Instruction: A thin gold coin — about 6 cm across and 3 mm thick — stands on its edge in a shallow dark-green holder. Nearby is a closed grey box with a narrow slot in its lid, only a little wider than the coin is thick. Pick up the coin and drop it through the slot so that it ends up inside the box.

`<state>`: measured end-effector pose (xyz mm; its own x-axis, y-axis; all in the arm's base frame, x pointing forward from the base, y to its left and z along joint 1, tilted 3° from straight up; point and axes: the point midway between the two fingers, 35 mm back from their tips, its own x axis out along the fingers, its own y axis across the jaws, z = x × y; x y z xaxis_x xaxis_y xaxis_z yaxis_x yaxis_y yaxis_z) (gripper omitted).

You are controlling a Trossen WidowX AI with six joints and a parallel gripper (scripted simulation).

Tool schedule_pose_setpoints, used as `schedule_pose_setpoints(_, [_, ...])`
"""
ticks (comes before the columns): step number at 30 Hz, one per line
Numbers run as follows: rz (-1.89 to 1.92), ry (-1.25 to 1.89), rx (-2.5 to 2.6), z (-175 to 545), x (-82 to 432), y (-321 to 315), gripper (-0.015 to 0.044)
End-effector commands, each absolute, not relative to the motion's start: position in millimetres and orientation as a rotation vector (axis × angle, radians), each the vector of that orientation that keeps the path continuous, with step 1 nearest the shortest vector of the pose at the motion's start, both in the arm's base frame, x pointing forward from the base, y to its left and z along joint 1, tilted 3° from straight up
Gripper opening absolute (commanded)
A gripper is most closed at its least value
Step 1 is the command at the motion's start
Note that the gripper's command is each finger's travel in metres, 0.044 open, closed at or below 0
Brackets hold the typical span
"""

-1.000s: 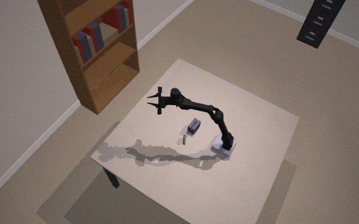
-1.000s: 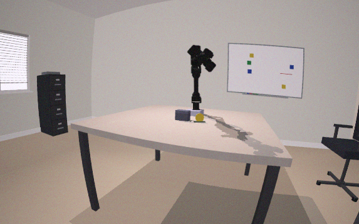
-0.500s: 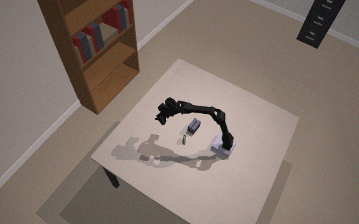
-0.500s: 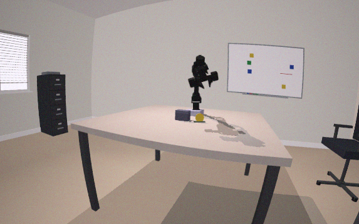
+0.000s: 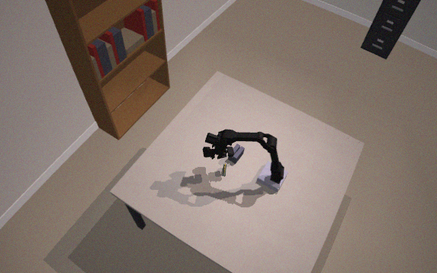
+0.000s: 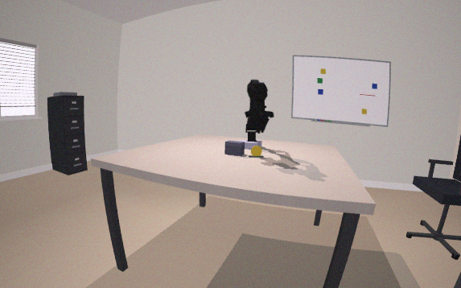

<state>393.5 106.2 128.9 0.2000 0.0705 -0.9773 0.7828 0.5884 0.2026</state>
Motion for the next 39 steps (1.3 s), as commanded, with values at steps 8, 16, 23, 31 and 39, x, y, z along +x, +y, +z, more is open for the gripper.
schedule_pose_setpoints(8, [-0.971,1.334,0.917,115.7,336.9,86.1,0.0161])
schedule_pose_setpoints(16, [-0.971,1.334,0.917,80.8,336.6,84.5,0.0161])
schedule_pose_setpoints(23, [-0.971,1.334,0.917,65.8,335.5,83.1,0.0161])
schedule_pose_setpoints(31, [-0.971,1.334,0.917,55.2,336.4,82.9,0.0161])
schedule_pose_setpoints(39, [-0.971,1.334,0.917,42.0,337.0,82.5,0.0161])
